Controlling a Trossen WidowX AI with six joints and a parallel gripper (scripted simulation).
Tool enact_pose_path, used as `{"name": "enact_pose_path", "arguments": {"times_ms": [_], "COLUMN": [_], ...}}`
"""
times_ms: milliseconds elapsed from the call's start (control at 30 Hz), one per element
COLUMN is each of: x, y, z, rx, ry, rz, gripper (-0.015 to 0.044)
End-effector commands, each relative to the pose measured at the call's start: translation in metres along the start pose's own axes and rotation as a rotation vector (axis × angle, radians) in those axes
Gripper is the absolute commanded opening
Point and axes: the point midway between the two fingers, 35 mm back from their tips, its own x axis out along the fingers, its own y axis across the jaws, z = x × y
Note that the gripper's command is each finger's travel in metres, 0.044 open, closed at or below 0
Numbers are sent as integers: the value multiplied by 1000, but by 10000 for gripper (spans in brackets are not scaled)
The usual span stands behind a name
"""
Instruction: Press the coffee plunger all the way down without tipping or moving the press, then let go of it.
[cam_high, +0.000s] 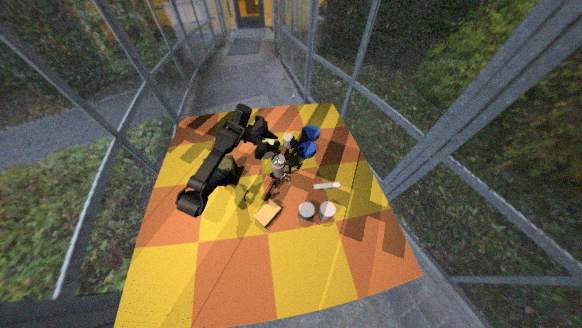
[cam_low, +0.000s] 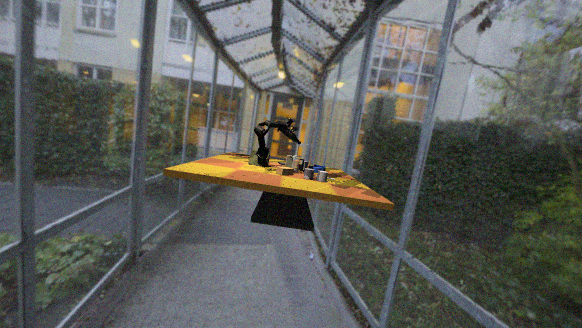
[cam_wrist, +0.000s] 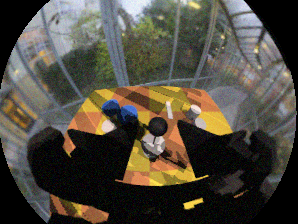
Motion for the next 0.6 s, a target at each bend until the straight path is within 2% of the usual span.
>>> {"name": "enact_pose_path", "arguments": {"times_ms": [0,100,567], "x": [0,0,3], "y": [1,1,1], "z": [0,0,-3], "rx": [-3,-3,-3], "ry": [0,0,2], "rz": [6,6,6], "gripper": [177,114,114]}}
